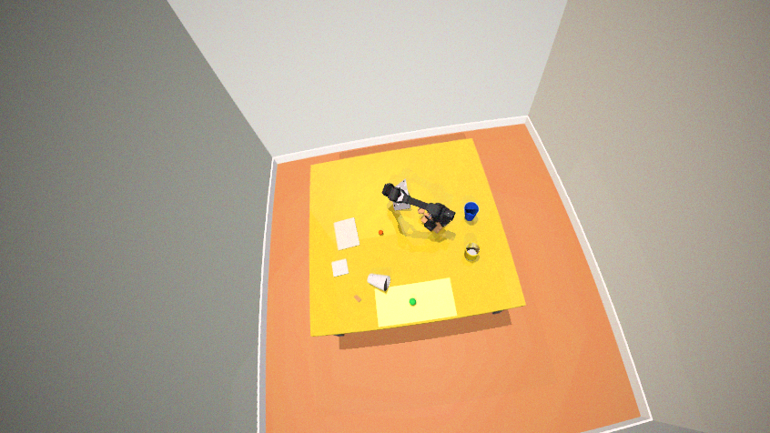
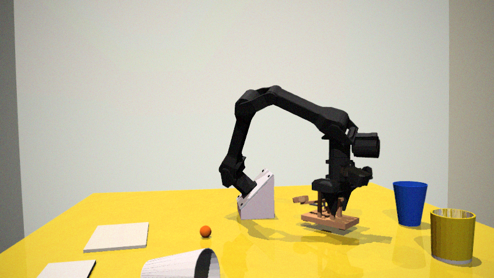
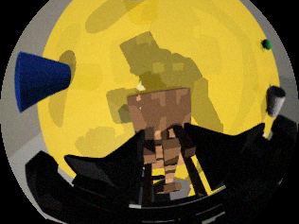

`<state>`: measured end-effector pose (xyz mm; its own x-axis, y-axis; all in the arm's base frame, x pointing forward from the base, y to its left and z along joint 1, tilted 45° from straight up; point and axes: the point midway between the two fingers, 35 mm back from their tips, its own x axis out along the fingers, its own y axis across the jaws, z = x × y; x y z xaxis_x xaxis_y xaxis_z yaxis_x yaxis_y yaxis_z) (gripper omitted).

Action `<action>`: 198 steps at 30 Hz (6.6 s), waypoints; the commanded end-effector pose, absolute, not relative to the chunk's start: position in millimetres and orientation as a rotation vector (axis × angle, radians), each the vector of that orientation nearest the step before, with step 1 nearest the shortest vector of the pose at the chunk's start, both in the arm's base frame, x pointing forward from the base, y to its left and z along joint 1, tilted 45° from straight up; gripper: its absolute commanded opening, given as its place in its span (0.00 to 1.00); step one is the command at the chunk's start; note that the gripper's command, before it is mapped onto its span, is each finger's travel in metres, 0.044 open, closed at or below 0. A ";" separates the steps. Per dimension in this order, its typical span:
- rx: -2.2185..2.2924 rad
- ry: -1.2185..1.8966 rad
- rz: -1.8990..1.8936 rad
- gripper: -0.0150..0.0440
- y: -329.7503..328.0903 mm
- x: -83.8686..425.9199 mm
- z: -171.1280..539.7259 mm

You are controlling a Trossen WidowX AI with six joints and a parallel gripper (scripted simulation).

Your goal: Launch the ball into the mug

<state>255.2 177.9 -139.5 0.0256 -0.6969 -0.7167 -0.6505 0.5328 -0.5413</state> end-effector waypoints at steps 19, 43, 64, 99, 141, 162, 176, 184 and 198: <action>-1.156 1.667 -0.052 0.25 163.0 255.4 -154.6; -1.155 1.669 -0.048 1.00 232.7 250.8 -83.0; -1.159 1.653 -0.039 1.00 196.5 250.8 -119.2; -1.160 1.652 -0.041 1.00 160.3 254.2 -156.8; -1.157 1.653 -0.042 0.25 184.1 255.4 -134.9; -1.156 1.667 -0.052 0.25 163.0 255.0 -154.7; -1.156 1.667 -0.052 0.74 163.0 255.0 -154.7; -1.155 1.668 -0.048 1.00 205.5 255.6 -115.2; -1.157 1.656 -0.038 1.00 243.5 253.7 -78.3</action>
<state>253.0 223.7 -93.6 0.0196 -0.7054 -0.7085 -0.6610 0.5226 -0.5386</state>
